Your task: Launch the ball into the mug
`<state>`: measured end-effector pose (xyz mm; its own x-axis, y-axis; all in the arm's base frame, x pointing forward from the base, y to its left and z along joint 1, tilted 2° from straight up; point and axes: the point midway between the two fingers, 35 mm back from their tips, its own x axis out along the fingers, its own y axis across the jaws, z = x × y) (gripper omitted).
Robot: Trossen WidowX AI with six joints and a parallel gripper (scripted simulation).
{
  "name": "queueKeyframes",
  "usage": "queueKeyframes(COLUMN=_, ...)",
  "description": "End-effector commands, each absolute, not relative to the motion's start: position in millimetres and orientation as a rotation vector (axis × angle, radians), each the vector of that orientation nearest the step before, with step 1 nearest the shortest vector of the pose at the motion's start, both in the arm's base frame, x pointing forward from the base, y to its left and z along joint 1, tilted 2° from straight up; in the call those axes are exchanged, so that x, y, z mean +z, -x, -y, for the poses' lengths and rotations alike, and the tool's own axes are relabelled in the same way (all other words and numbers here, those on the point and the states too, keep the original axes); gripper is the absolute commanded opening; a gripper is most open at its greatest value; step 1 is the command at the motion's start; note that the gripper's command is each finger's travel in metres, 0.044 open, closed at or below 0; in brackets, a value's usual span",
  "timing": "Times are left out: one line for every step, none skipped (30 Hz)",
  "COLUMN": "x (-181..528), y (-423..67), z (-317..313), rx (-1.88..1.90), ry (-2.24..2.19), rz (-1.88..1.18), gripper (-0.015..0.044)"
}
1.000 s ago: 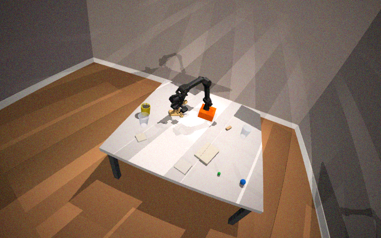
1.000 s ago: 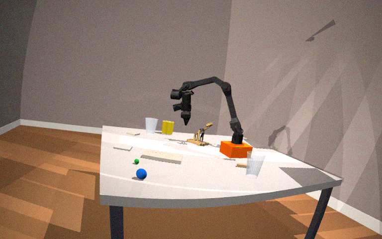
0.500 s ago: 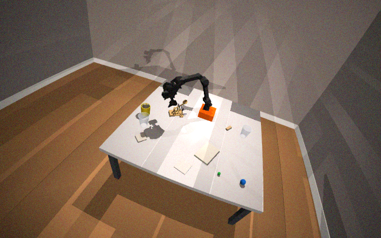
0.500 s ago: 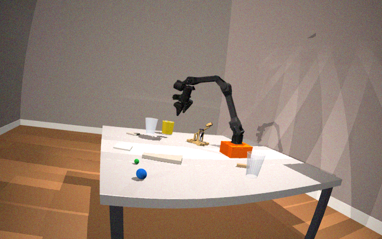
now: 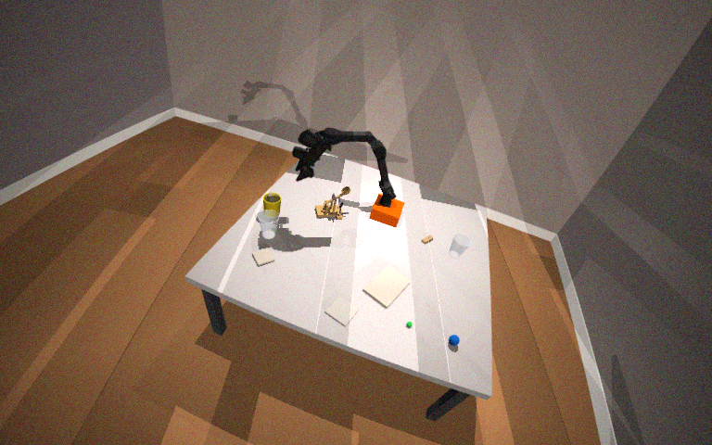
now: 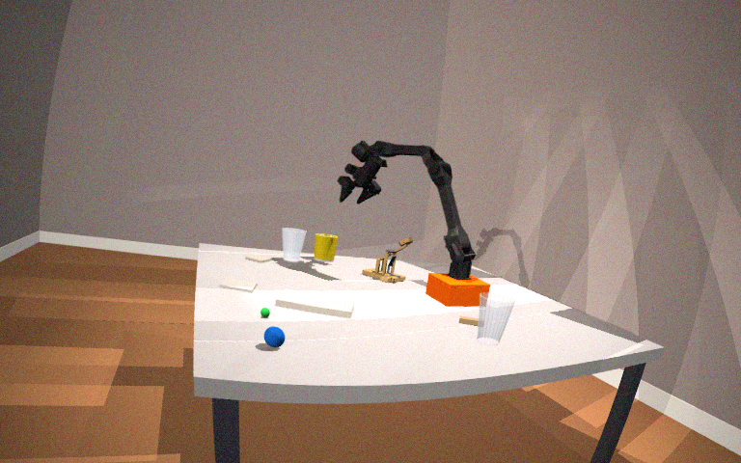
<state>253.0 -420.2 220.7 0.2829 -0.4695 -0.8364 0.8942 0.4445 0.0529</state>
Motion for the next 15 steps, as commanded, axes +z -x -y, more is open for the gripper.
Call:
queueKeyframes(x=239.9, y=-241.7, z=432.8, rx=-1.021, ry=-0.623, rz=-0.758, gripper=0.044)
queueKeyframes(x=240.7, y=-241.0, z=433.5, rx=-1.023, ry=-0.625, rz=-0.753, gripper=0.044)
queueKeyframes(x=240.7, y=-241.0, z=433.5, rx=-1.023, ry=-0.625, rz=-0.753, gripper=0.044)
queueKeyframes(x=240.7, y=-241.0, z=433.5, rx=-1.023, ry=-0.625, rz=-0.753, gripper=0.044)
queueKeyframes(x=240.7, y=-241.5, z=434.2, rx=-1.023, ry=-0.625, rz=-0.753, gripper=0.044)
queueKeyframes(x=240.9, y=-242.8, z=436.1, rx=-1.022, ry=-0.625, rz=-0.753, gripper=0.044)
queueKeyframes(x=241.1, y=-244.8, z=439.0, rx=-1.022, ry=-0.624, rz=-0.754, gripper=0.044)
queueKeyframes(x=241.1, y=-246.1, z=440.9, rx=-1.022, ry=-0.624, rz=-0.754, gripper=0.044)
queueKeyframes(x=241.2, y=-246.5, z=441.6, rx=-1.021, ry=-0.624, rz=-0.754, gripper=0.044)
queueKeyframes(x=241.2, y=-246.5, z=441.6, rx=-1.021, ry=-0.624, rz=-0.754, gripper=0.044)
queueKeyframes(x=241.2, y=-246.5, z=441.6, rx=-1.021, ry=-0.624, rz=-0.754, gripper=0.044)
queueKeyframes(x=241.2, y=-246.5, z=441.6, rx=-1.021, ry=-0.624, rz=-0.754, gripper=0.044)
queueKeyframes(x=241.2, y=-246.5, z=441.6, rx=-1.021, ry=-0.624, rz=-0.754, gripper=0.044)
queueKeyframes(x=241.2, y=-246.5, z=441.6, rx=-1.021, ry=-0.624, rz=-0.754, gripper=0.044)
queueKeyframes(x=241.2, y=-246.5, z=441.6, rx=-1.021, ry=-0.624, rz=-0.754, gripper=0.044)
